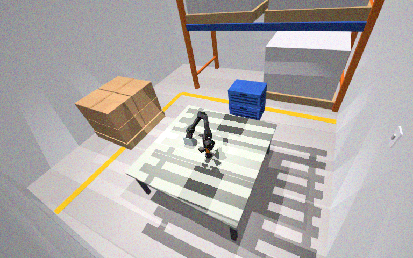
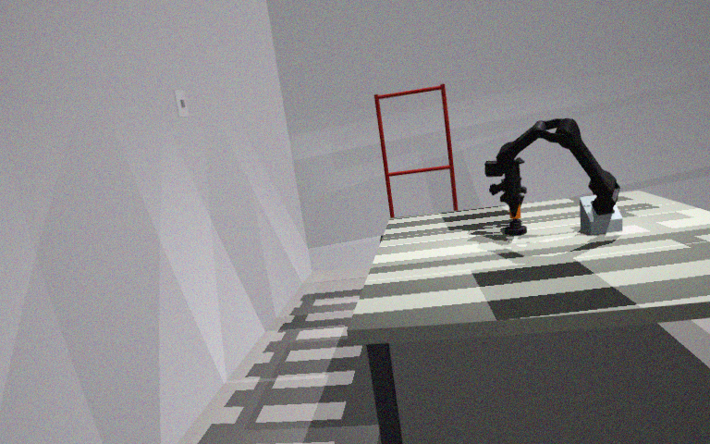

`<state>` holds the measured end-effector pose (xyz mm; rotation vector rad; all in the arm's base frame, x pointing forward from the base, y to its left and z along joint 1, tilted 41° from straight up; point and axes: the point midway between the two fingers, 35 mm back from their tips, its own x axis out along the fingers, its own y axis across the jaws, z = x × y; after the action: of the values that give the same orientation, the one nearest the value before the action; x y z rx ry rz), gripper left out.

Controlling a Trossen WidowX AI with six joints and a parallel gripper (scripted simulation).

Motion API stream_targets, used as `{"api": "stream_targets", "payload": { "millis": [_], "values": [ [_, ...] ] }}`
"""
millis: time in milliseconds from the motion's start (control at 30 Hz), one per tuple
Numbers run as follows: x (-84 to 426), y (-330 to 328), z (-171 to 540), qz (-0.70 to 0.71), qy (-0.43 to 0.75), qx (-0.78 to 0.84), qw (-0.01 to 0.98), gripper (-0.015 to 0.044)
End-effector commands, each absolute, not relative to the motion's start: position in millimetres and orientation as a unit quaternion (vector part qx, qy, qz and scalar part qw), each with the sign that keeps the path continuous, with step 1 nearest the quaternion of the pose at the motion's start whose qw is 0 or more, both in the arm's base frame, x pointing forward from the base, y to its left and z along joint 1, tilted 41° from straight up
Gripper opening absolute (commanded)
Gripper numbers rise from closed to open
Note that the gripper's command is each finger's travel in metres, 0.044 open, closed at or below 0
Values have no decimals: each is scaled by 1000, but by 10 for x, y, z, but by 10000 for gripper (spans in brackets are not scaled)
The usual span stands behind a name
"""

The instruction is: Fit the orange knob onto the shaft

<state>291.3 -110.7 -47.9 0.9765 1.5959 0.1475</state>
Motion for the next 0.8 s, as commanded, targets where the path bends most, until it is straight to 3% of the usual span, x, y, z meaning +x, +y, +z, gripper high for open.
{"api": "stream_targets", "payload": {
  "millis": [0,233,767],
  "values": [
    [2919,-1141,-461,59,685,420,592,0],
    [2936,-1143,-473,-9,688,477,547,0],
    [2925,-1108,-494,-9,688,477,547,0]
  ]
}}
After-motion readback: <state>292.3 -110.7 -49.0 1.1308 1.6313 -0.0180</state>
